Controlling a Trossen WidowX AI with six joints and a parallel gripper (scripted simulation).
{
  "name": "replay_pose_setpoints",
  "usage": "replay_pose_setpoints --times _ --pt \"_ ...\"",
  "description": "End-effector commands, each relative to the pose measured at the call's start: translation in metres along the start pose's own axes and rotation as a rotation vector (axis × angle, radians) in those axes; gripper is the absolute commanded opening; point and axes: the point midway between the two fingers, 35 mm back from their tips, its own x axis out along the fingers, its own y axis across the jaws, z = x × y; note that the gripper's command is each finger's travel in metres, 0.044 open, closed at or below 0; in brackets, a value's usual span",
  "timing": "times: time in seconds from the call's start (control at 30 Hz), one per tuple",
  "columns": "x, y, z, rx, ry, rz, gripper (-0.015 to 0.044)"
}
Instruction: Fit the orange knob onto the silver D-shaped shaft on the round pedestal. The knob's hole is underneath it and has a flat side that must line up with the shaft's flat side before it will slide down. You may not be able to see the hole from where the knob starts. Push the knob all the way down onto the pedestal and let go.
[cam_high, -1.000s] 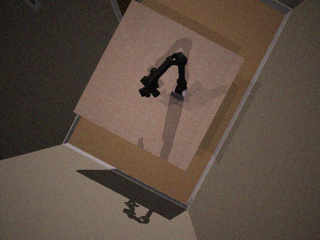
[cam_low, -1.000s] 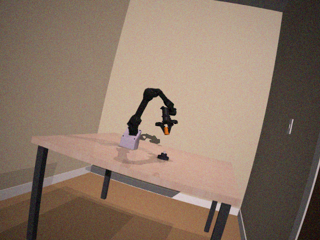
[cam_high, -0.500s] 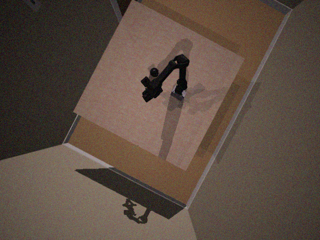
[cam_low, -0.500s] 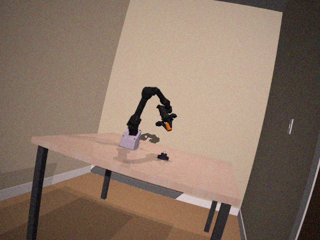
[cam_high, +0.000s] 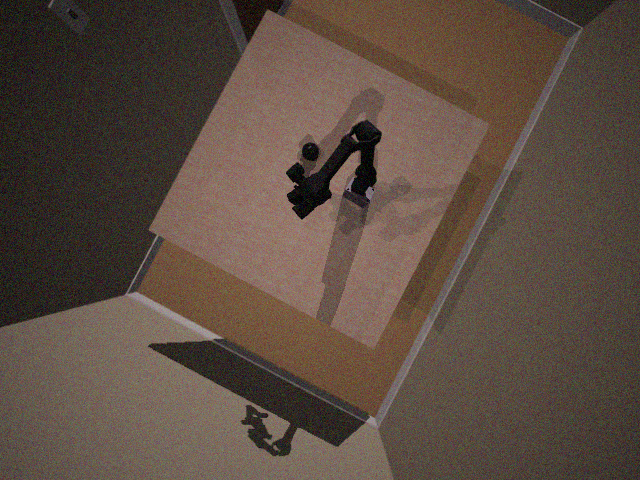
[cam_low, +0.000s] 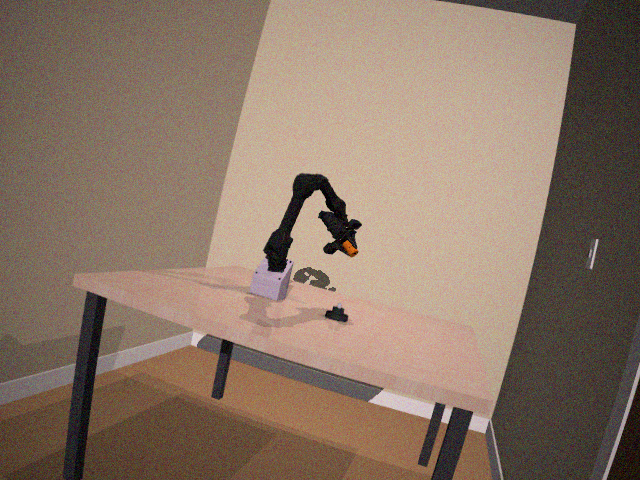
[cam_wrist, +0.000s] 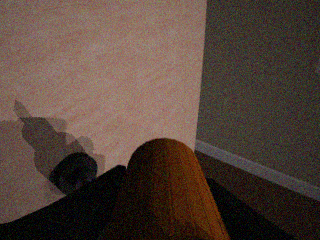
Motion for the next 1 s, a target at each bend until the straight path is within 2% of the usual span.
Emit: replay_pose_setpoints --times 0.0,0.4,0.97 --pt "-0.0013 -0.0022 0.0002 0.001 -0.001 -0.028 0.0" --pt "-0.001 0.002 0.0002 0.001 -0.001 -0.145 0.0" --pt "0.0004 0.0028 -0.0007 -0.003 0.003 -0.116 0.0"
